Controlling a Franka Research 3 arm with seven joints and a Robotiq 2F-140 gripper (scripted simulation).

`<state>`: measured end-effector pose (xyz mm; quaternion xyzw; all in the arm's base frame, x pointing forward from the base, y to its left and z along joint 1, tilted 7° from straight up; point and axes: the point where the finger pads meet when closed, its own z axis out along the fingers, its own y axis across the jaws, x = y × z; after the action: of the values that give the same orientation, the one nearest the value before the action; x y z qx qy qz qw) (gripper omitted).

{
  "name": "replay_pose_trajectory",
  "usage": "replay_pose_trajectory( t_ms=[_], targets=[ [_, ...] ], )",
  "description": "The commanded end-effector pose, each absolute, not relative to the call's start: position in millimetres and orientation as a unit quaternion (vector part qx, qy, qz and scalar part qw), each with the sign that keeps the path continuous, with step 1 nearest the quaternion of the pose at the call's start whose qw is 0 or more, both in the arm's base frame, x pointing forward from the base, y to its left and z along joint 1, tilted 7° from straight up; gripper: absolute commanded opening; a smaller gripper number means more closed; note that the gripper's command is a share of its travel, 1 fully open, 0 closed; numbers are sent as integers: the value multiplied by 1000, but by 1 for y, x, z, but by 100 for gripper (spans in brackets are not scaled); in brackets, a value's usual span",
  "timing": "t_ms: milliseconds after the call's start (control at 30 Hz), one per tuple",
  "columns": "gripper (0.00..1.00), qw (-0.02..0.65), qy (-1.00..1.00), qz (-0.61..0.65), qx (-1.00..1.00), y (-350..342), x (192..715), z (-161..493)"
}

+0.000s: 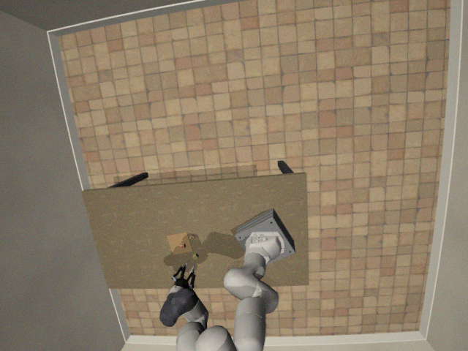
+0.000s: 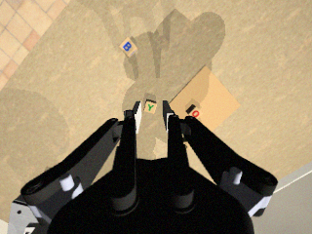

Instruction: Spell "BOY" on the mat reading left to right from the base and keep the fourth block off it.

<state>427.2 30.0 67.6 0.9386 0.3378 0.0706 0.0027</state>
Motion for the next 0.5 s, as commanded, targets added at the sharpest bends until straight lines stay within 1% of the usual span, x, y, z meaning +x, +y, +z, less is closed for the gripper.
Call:
replay_pose_trajectory(
  t_ms=[0, 33, 67, 367, 467],
  targets=[
    [25, 2, 292, 58, 955, 27, 422, 65],
    [25, 2, 292, 58, 955, 27, 422, 65],
    [100, 2, 292, 58, 955, 27, 422, 65],
    [100, 2, 294, 58, 954, 27, 422, 65],
    [100, 6, 363, 58, 930, 27, 421, 66]
  ],
)
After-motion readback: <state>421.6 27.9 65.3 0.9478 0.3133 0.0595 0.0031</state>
